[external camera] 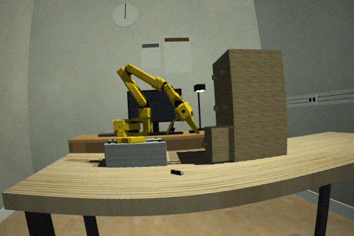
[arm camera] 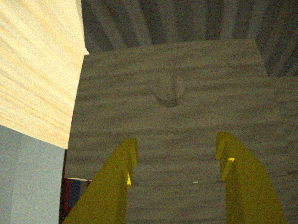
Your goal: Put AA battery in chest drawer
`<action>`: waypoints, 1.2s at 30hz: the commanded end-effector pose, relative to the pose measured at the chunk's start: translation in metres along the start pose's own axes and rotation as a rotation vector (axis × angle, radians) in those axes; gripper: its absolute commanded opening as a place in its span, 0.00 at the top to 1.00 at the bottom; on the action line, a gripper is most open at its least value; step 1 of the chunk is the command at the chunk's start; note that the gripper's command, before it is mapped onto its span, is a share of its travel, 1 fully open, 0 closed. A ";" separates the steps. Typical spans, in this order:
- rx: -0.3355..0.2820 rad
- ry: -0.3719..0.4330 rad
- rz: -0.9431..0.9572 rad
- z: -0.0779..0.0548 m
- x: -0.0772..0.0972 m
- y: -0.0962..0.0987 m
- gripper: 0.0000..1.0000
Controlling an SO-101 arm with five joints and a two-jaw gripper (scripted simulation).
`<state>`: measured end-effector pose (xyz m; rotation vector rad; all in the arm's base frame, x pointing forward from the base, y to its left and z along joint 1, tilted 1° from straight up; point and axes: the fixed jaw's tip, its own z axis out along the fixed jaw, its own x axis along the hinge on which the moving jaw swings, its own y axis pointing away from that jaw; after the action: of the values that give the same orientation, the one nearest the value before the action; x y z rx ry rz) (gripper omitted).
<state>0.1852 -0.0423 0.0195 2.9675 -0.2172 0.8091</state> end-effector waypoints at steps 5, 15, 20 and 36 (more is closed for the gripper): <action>-0.004 -0.019 0.006 0.002 -0.006 0.002 0.79; -0.005 -0.019 0.007 0.003 -0.008 0.002 0.79; -0.005 -0.019 0.008 0.003 -0.009 0.002 0.79; -0.002 -0.019 0.005 0.017 -0.005 0.001 0.79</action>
<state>0.1838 -0.0423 0.0102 2.9742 -0.2193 0.7884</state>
